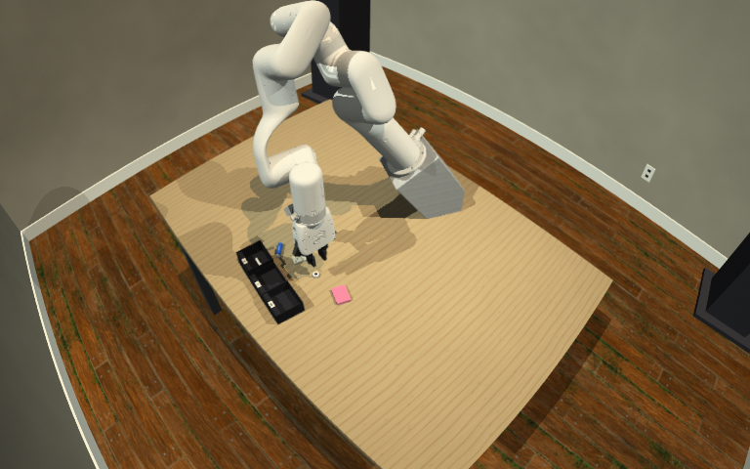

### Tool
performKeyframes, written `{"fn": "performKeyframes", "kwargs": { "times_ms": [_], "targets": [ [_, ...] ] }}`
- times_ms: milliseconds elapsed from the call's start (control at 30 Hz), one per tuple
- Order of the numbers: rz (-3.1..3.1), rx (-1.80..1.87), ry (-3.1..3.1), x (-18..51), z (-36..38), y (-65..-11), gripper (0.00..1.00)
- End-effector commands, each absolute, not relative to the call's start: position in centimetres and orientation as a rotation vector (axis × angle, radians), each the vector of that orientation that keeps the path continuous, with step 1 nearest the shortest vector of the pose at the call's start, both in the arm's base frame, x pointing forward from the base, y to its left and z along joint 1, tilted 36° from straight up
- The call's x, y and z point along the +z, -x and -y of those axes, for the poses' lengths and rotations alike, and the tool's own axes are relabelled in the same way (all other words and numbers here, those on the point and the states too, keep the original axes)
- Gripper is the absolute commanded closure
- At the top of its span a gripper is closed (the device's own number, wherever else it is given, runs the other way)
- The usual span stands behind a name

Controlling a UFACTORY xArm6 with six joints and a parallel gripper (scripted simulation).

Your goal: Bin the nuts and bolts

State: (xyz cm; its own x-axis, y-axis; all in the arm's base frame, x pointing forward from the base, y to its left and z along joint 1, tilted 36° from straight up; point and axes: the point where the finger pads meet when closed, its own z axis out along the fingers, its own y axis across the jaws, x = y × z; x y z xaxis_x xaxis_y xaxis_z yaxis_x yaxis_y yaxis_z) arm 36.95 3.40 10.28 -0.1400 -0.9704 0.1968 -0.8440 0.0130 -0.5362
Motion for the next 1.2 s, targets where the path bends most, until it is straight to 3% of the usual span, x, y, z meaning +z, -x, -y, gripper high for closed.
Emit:
{"fn": "performKeyframes", "kwargs": {
  "times_ms": [0, 1167],
  "targets": [
    [-2.053, -0.831, 1.882, 10.54, -3.04, -37.15, 0.70],
    [-2.053, -0.831, 1.882, 10.79, -2.61, -37.35, 0.70]
  ]
}}
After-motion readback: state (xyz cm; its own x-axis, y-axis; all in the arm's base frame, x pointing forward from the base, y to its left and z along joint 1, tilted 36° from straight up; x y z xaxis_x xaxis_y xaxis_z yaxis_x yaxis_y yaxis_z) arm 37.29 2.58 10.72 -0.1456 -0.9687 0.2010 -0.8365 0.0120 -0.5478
